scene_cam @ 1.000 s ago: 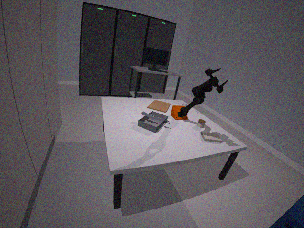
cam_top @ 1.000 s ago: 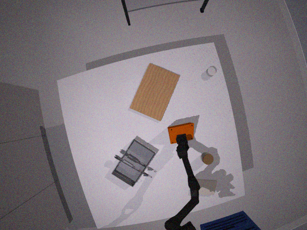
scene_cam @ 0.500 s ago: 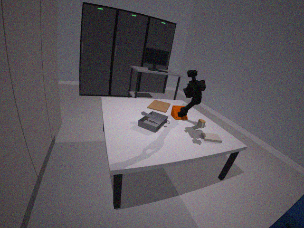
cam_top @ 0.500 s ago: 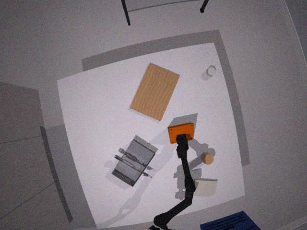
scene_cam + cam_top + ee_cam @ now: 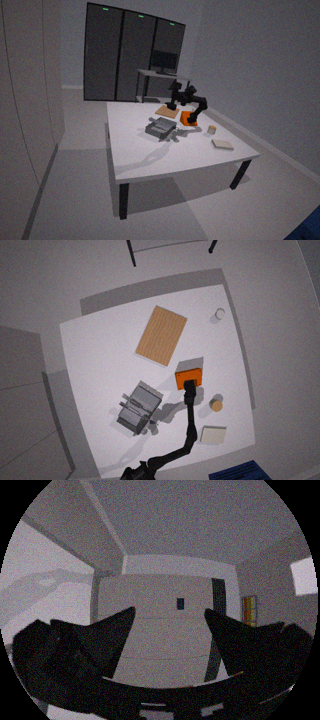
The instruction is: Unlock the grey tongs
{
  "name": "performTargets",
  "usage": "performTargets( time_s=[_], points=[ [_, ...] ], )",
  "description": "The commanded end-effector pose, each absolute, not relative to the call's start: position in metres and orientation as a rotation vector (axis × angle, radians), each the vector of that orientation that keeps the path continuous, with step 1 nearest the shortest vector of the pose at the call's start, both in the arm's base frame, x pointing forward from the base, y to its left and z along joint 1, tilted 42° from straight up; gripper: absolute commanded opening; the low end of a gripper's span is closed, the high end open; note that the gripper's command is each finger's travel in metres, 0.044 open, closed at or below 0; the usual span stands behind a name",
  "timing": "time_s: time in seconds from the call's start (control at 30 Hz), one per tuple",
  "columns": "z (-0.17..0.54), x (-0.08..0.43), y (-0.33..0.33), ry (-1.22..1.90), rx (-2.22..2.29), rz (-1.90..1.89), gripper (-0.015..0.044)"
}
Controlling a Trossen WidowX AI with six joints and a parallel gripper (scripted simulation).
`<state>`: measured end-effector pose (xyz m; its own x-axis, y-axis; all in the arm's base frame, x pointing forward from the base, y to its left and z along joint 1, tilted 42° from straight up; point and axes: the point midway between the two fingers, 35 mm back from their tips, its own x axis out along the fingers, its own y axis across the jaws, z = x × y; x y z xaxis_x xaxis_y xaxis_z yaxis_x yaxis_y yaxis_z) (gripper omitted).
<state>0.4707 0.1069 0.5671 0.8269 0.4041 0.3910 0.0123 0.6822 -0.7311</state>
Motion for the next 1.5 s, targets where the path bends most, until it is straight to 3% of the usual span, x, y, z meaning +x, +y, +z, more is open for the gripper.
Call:
performTargets(
  time_s=[0.0, 0.2, 0.43, 0.63, 0.83, 0.97, 1.47],
  points=[
    [0.514, 0.498, 0.105, -0.419, -0.958, 0.305, 0.044],
    [0.424, 0.522, 0.096, -0.193, -1.197, 0.476, 0.044],
    [0.321, 0.517, 0.084, 0.01, -1.397, 0.78, 0.044],
    [0.238, 0.485, 0.071, 0.116, -1.471, 1.129, 0.044],
    [0.169, 0.42, 0.063, 0.067, -1.393, 1.597, 0.044],
    [0.155, 0.389, 0.062, -0.014, -1.292, 1.769, 0.044],
    [0.15, 0.384, 0.056, -0.014, -1.292, 1.77, 0.044]
  ],
)
